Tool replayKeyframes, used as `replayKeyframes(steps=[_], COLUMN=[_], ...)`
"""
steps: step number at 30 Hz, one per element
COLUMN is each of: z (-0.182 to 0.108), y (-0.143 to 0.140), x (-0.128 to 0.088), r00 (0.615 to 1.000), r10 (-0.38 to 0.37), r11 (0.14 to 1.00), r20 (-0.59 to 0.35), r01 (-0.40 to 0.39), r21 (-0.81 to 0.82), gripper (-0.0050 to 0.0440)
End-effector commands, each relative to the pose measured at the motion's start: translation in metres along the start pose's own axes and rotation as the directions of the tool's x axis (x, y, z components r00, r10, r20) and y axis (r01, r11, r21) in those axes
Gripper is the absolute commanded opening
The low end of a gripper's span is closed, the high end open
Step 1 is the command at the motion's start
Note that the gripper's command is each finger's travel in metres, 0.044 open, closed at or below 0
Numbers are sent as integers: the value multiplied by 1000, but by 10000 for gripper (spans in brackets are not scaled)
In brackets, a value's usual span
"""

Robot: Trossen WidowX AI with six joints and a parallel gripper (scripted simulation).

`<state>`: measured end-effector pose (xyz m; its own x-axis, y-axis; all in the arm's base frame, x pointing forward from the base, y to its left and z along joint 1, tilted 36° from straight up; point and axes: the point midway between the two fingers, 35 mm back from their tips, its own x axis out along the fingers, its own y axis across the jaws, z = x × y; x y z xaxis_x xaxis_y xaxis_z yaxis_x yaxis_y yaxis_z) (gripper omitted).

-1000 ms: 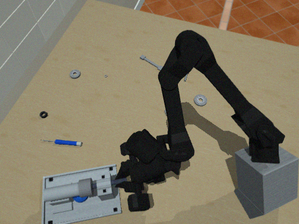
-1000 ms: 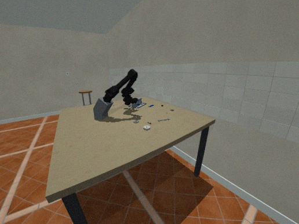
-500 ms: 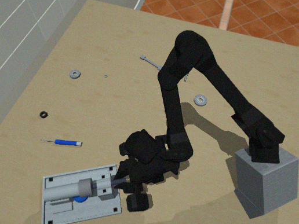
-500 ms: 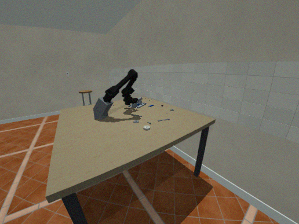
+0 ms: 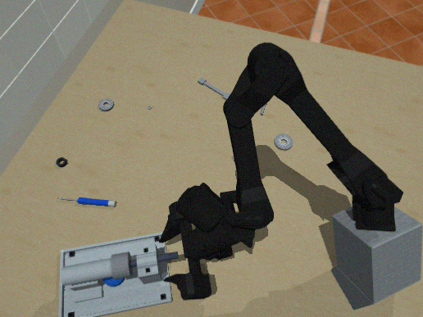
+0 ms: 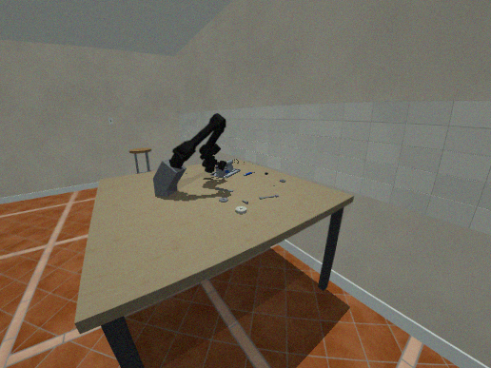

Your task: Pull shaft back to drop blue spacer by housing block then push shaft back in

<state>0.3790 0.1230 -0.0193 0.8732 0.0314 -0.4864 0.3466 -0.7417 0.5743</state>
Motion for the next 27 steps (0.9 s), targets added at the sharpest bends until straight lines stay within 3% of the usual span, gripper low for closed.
replayKeyframes(steps=[1,4,9,13,18,25,27], z=[-2,-2,0,0,27,28,27], y=[0,0,0,-1,-3,-3,-4], x=[-10,-16,-57,-53,-86,-88,-98], r00=[1000,1000,1000,1000,1000,1000,1000], r10=[2,2,6,3,6,6,4], r11=[1000,1000,1000,1000,1000,1000,1000], r20=[-1,-2,-5,-8,-6,-5,-3], r01=[-2,-2,-6,-3,-6,-6,-4], r21=[1,1,2,-3,2,2,1], gripper=[440,440,440,440,440,440,440])
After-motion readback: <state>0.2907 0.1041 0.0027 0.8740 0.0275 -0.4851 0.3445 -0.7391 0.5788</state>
